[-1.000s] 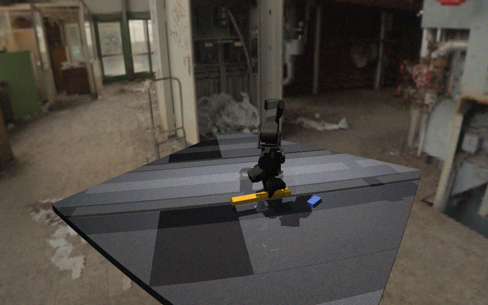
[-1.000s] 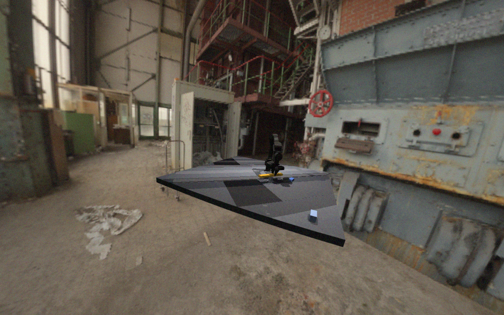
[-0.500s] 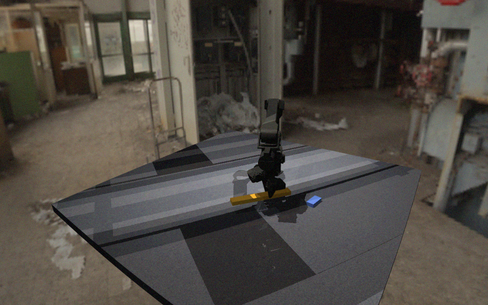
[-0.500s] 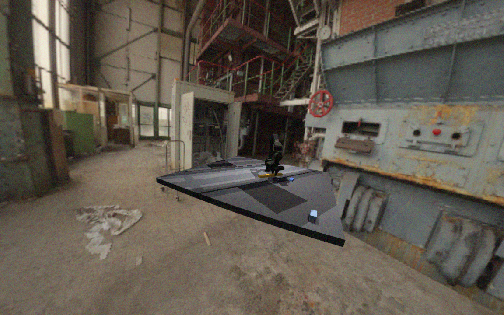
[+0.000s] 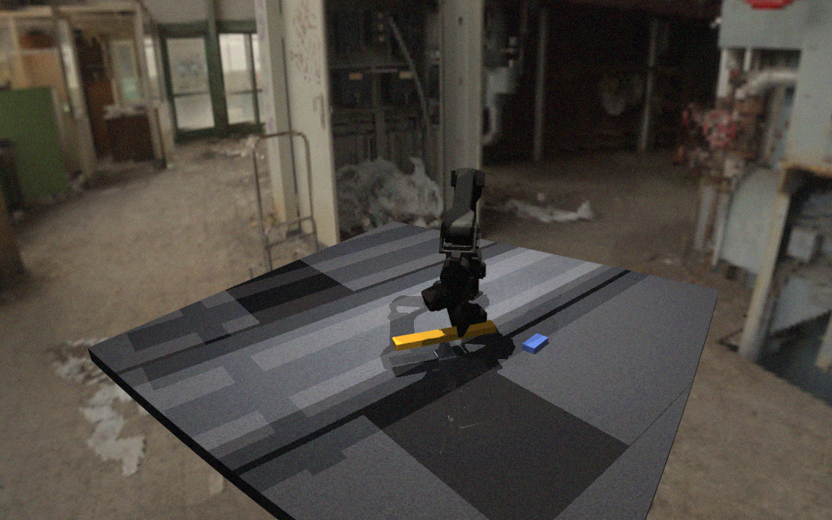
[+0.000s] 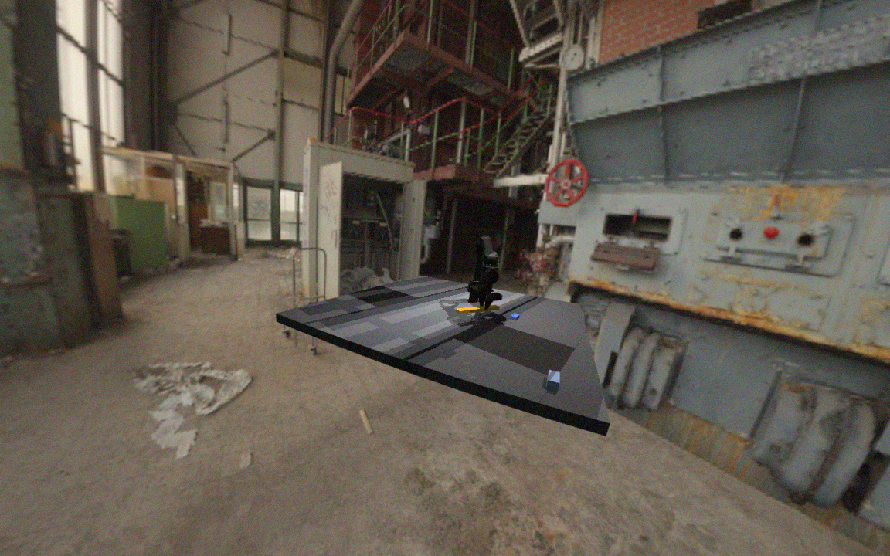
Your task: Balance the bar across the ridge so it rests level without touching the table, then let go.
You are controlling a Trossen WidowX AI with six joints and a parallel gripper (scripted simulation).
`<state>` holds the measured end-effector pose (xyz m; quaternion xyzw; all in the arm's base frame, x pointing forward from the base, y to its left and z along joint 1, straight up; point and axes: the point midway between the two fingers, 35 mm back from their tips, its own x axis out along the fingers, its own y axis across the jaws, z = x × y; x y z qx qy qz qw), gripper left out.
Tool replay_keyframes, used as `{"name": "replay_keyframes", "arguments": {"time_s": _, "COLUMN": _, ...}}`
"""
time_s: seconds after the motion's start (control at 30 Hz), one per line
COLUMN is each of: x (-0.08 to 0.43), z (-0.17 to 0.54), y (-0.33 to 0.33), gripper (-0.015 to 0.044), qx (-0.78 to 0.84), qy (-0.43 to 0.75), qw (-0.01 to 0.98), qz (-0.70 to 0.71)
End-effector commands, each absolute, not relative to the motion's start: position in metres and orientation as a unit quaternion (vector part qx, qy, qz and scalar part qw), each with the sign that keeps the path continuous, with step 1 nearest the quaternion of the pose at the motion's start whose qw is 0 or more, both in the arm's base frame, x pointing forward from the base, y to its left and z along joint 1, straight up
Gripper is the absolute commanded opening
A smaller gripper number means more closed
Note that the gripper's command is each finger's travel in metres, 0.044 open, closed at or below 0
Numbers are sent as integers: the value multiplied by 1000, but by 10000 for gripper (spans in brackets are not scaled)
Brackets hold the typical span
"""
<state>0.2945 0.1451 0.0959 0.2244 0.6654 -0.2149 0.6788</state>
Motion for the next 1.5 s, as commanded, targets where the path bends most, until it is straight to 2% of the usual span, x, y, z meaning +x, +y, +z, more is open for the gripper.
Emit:
{"name": "replay_keyframes", "arguments": {"time_s": 0.0, "x": 295, "z": 96, "y": 145, "gripper": 167, "qx": 224, "qy": 665, "qw": 679, "qz": -215}}
{"name": "replay_keyframes", "arguments": {"time_s": 1.47, "x": 295, "z": 96, "y": 145, "gripper": 185, "qx": 224, "qy": 665, "qw": 679, "qz": -215}}
